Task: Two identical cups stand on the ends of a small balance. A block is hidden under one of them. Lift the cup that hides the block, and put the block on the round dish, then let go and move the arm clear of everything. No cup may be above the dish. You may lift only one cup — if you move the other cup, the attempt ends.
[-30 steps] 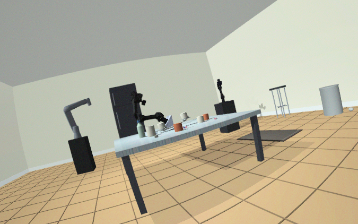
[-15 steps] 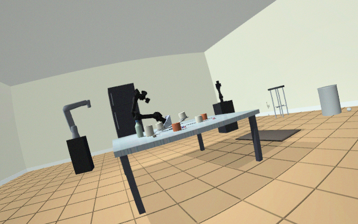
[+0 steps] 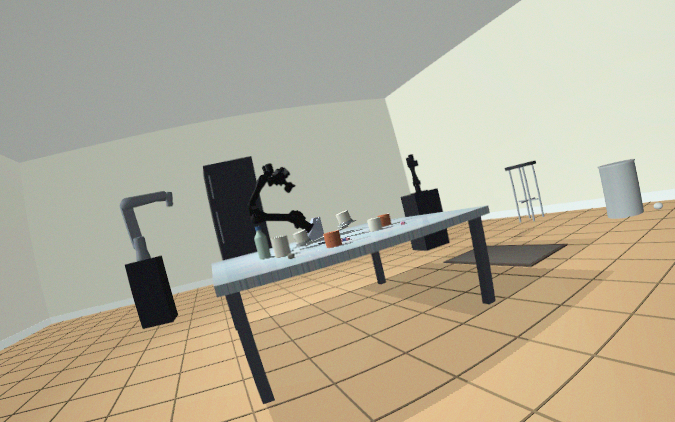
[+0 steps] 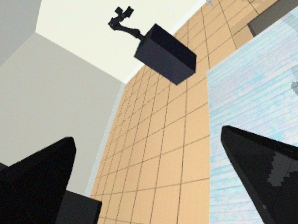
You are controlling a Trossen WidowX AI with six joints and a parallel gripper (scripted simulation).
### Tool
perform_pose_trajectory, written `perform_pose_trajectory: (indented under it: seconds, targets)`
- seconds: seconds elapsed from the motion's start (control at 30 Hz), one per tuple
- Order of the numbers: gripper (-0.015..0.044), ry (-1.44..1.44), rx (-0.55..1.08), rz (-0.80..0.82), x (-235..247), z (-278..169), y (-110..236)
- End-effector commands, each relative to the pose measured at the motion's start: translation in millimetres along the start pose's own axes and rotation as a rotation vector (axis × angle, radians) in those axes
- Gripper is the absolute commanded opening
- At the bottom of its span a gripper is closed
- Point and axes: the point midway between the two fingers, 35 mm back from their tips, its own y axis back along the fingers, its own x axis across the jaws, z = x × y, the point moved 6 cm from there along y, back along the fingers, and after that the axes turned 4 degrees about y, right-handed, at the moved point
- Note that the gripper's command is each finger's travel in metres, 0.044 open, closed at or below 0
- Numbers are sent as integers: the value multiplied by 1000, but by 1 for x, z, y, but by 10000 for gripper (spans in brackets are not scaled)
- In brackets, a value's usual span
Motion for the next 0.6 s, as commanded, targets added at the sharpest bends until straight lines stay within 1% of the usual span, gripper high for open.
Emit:
perform_pose_trajectory:
  seconds: [0.0,0.27,0.57]
  targets:
    - [440,-70,-76,-118,-19,17,-9]
    - [440,-176,-205,-335,-55,45,-19]
    - [440,-281,-327,-593,-99,69,-20]
